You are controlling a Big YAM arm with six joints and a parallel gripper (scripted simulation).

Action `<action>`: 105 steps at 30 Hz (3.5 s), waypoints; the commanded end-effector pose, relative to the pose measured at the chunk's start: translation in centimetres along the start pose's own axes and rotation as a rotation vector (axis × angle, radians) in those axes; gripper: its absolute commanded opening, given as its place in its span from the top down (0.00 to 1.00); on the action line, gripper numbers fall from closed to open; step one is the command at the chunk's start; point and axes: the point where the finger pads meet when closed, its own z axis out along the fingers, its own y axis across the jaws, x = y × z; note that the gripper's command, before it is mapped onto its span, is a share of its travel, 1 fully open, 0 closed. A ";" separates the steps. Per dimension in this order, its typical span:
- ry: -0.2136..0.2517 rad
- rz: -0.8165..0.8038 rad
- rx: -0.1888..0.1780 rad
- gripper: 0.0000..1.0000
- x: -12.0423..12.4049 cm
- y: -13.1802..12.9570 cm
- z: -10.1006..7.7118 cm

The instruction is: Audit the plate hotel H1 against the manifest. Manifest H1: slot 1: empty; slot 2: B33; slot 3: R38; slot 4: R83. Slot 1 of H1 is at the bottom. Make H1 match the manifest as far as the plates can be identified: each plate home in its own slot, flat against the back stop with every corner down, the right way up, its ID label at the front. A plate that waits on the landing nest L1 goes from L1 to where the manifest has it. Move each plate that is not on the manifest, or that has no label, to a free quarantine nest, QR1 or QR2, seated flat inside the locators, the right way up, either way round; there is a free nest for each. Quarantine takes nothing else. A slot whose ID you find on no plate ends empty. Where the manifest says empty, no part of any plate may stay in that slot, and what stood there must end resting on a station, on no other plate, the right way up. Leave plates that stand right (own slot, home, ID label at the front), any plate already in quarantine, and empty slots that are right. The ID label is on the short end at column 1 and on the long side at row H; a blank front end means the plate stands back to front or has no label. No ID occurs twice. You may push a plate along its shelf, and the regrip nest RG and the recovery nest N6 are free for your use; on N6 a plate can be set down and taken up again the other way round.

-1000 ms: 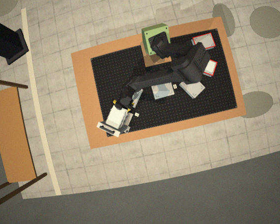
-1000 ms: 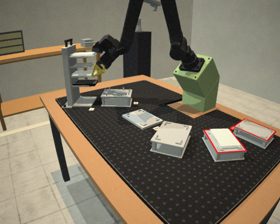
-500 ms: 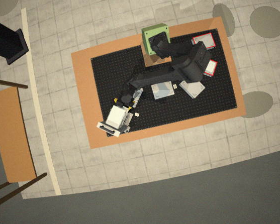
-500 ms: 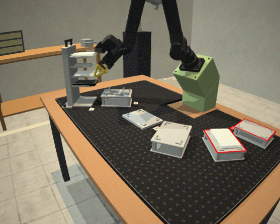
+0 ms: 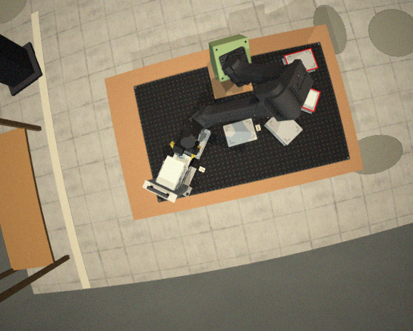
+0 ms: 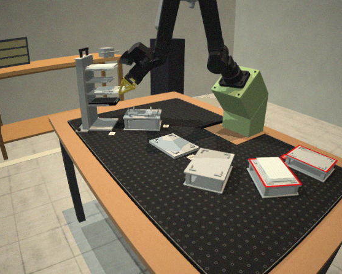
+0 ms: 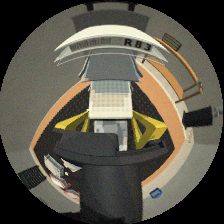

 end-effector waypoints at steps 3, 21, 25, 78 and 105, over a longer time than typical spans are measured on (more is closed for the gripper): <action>-0.047 -0.034 0.005 0.14 -1.1 -0.2 -1.3; -0.045 -0.034 0.005 0.14 0.4 -0.2 -2.6; -0.045 -0.033 0.005 0.14 0.7 -0.2 -2.9; -0.040 -0.034 0.006 0.14 5.3 -0.2 -7.3; -0.018 -0.017 0.014 0.14 9.1 -0.5 -8.8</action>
